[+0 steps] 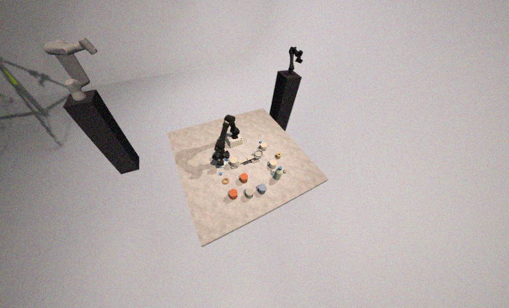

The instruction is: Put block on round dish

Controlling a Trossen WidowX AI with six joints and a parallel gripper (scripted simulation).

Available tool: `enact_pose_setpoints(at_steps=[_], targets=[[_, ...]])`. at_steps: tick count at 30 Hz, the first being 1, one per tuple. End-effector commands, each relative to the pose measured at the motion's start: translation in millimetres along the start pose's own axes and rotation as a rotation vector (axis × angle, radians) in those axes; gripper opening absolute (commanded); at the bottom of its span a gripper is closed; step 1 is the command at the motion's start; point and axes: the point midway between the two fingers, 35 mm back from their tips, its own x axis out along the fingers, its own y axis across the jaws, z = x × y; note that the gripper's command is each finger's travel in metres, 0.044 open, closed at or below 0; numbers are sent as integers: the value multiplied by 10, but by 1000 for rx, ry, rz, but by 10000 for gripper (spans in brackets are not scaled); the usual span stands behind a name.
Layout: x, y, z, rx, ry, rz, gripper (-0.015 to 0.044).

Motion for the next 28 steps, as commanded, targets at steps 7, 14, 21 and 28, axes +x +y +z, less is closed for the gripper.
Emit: enact_pose_setpoints(at_steps=[7,14,21,28], targets=[[-533,2,-1,-5,0,5,440],[-665,-1,-2,-4,1,2,440],[-1021,0,4,1,4,-10,440],[-1021,0,4,1,4,-10,440]])
